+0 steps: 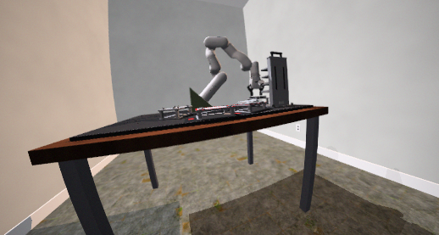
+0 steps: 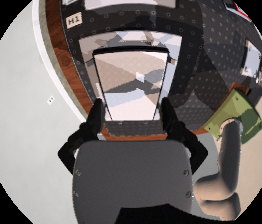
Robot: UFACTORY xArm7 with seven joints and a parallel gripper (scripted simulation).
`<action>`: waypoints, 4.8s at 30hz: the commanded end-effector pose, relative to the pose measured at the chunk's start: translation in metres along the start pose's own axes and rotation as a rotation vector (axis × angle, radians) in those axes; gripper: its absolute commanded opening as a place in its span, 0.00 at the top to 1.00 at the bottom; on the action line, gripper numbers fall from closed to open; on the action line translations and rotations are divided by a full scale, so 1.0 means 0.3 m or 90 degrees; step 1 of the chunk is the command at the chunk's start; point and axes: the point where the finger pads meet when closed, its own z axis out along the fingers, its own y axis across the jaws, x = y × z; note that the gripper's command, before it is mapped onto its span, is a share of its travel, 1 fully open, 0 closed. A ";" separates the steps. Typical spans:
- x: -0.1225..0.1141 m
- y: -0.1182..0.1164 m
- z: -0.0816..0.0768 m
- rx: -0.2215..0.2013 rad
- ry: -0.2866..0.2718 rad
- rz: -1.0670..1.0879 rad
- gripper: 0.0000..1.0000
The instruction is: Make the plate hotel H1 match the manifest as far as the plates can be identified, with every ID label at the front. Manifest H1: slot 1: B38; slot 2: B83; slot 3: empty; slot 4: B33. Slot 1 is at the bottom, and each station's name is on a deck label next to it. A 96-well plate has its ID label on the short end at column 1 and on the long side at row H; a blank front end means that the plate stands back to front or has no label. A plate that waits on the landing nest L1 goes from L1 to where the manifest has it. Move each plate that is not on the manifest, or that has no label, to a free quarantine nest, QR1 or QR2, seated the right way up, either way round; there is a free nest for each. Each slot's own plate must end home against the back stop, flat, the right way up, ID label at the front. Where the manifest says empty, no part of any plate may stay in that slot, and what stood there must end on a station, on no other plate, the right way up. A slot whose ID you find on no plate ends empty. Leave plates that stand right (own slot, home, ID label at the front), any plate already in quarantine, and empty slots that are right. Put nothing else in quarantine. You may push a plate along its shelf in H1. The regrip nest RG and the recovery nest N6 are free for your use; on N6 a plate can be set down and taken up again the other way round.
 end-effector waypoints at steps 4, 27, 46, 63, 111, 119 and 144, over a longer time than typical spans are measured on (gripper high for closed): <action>0.002 -0.004 0.011 0.002 0.001 0.000 0.00; 0.002 -0.004 0.034 0.002 0.001 0.000 0.00; 0.002 -0.004 0.032 0.002 0.001 0.000 1.00; 0.002 -0.004 0.032 0.002 0.001 0.000 1.00; 0.002 -0.004 -0.015 0.002 0.001 0.000 1.00; 0.002 -0.004 -0.031 0.002 0.001 0.000 1.00; 0.002 -0.004 -0.069 0.002 0.001 0.000 1.00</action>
